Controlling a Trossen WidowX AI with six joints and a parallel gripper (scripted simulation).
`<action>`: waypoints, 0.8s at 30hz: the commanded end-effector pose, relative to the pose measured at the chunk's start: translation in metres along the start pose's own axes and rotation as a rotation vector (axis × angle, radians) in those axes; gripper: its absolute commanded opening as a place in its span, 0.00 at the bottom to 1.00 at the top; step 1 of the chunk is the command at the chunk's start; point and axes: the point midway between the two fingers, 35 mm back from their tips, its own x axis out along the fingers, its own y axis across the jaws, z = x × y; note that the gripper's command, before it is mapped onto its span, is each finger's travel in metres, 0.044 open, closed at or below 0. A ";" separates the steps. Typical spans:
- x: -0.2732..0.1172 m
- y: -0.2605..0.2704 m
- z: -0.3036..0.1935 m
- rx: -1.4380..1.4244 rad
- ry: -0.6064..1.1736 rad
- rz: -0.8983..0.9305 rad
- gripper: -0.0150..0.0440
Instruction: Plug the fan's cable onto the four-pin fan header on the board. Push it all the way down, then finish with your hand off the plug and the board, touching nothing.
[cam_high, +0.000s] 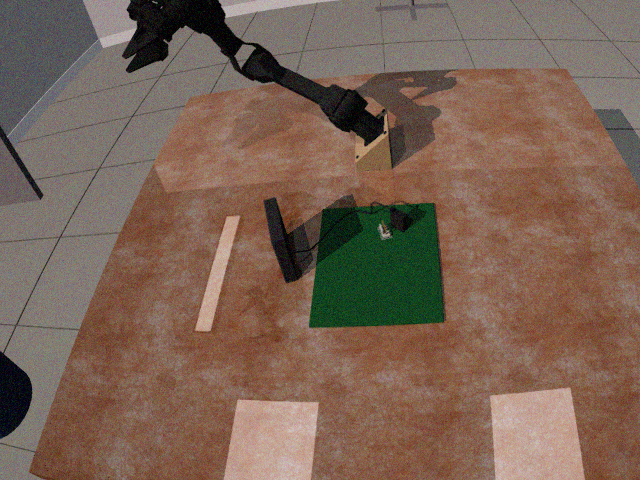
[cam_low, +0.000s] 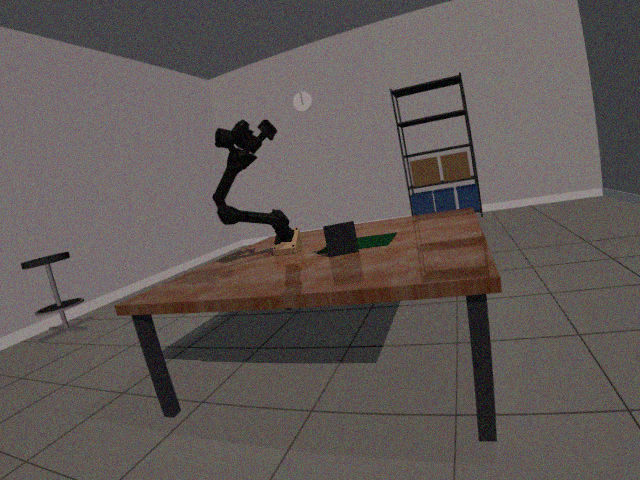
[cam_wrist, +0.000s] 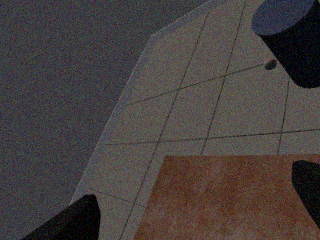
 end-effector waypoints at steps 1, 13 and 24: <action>0.000 0.000 0.000 0.000 0.000 0.000 0.98; 0.006 0.100 -0.051 -0.236 0.030 0.199 1.00; -0.004 0.206 -0.187 -0.749 0.212 0.488 1.00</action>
